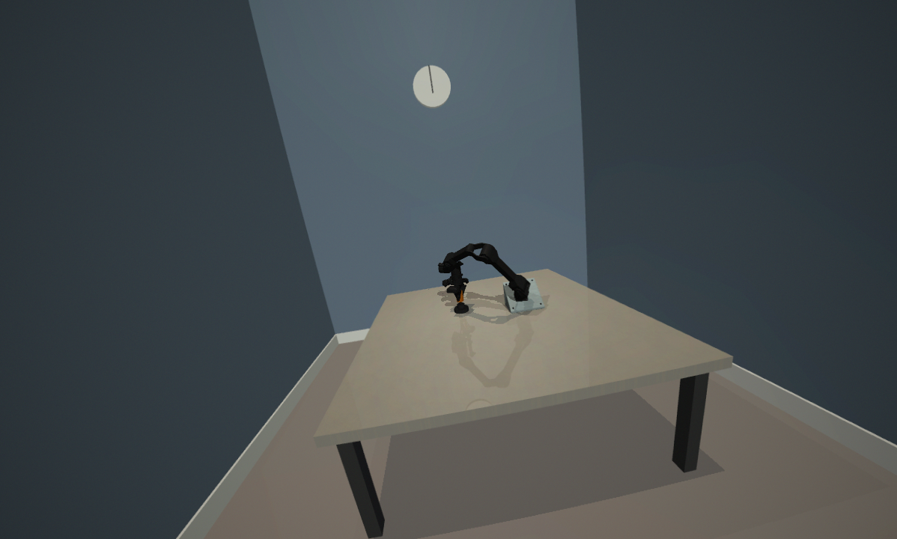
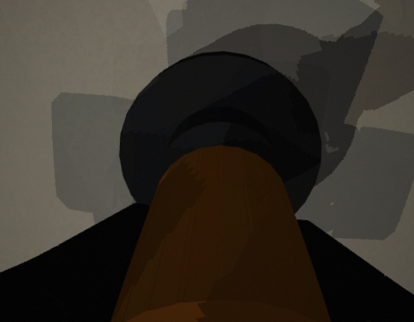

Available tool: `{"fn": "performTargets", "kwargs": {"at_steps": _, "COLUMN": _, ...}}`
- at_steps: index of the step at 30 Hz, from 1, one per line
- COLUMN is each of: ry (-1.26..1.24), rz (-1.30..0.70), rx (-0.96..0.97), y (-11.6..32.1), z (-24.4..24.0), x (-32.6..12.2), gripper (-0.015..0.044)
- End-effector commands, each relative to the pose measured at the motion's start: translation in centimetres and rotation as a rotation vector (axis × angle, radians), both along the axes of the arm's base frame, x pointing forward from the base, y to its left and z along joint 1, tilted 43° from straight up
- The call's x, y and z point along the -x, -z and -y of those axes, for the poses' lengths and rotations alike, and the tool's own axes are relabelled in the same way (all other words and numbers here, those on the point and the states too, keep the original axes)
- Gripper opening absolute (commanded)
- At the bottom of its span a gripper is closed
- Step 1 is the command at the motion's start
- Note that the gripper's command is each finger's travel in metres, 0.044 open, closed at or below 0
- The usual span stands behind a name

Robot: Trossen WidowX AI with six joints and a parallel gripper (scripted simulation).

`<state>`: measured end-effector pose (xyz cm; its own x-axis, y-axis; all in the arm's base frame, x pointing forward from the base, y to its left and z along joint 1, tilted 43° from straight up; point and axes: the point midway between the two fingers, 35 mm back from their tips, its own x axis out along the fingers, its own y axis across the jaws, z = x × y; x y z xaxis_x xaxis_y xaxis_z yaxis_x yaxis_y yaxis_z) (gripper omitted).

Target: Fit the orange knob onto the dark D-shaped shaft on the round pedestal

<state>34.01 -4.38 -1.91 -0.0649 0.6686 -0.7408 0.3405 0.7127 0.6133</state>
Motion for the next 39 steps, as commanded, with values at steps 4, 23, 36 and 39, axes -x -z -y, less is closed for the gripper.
{"fn": "performTargets", "kwargs": {"at_steps": 4, "ry": 0.0, "rz": 0.002, "rx": 0.001, "y": 0.05, "z": 0.0, "x": -0.12, "gripper": 0.0}}
{"fn": "performTargets", "kwargs": {"at_steps": 23, "ry": 0.148, "rz": -0.131, "rx": 0.014, "y": -0.42, "z": 0.3, "x": -0.5, "gripper": 0.0}}
{"fn": "performTargets", "kwargs": {"at_steps": 36, "ry": 0.155, "rz": -0.138, "rx": 0.014, "y": -0.09, "z": 0.05, "x": -0.31, "gripper": 0.0}}
{"fn": "performTargets", "kwargs": {"at_steps": 39, "ry": 0.155, "rz": -0.138, "rx": 0.014, "y": -0.1, "z": 0.03, "x": -0.17, "gripper": 0.0}}
